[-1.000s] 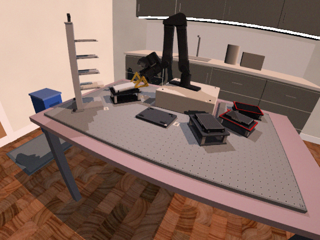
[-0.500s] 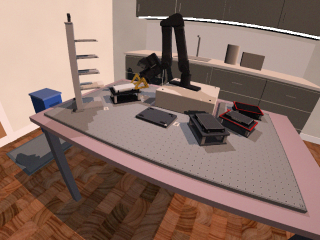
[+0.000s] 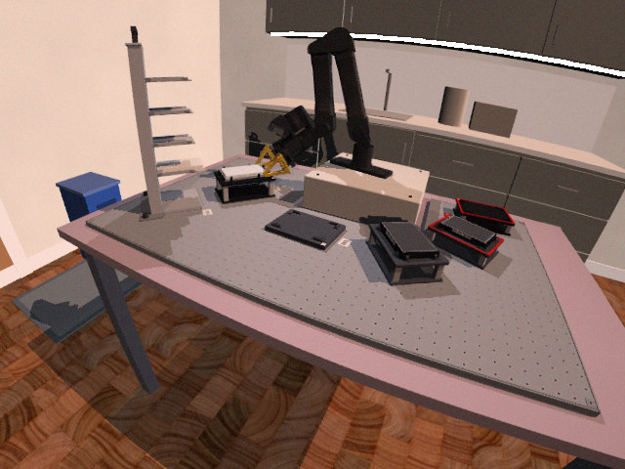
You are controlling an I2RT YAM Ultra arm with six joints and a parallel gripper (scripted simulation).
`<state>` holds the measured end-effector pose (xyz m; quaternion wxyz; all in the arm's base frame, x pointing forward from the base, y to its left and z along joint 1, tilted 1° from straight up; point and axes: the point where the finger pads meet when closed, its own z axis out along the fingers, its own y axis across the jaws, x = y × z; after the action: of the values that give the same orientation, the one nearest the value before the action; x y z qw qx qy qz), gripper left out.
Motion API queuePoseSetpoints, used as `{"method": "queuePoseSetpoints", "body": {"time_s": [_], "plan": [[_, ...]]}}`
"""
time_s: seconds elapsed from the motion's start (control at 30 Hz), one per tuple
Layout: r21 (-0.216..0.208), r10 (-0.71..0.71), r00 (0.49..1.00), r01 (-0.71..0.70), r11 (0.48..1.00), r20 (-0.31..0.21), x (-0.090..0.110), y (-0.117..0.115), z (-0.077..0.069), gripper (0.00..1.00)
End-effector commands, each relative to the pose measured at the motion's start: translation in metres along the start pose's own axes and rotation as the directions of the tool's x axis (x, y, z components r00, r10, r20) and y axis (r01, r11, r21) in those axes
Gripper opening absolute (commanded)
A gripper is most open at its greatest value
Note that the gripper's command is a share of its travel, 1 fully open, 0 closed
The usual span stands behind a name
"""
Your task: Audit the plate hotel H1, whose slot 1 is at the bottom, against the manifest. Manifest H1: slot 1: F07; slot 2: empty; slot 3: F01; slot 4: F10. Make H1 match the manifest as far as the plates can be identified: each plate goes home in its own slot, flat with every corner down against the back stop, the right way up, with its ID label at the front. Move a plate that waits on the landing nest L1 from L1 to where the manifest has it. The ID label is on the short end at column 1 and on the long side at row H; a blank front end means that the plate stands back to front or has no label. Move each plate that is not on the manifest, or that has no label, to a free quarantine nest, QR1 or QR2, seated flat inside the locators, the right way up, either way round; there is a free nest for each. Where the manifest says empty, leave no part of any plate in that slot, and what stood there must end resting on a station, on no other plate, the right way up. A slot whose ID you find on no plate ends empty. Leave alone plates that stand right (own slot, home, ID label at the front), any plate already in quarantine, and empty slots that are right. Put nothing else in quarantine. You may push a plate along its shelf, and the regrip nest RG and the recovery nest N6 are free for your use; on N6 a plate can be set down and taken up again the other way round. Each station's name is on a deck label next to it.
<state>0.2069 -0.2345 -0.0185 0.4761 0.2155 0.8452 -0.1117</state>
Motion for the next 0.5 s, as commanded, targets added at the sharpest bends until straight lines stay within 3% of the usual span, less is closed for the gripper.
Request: {"method": "queuePoseSetpoints", "body": {"time_s": [0.0,0.23,0.27,0.47], "plan": [[0.001,-0.010,1.000,0.010,1.000,0.029,-0.0071,-0.0010,0.0009,0.86],[0.001,-0.010,1.000,0.010,1.000,0.029,-0.0049,-0.0010,0.0022,0.86],[0.001,-0.010,1.000,0.010,1.000,0.029,-0.0032,-0.0010,0.0032,0.93],[0.001,-0.010,1.000,0.010,1.000,0.029,-0.0032,-0.0010,0.0032,0.93]]}}
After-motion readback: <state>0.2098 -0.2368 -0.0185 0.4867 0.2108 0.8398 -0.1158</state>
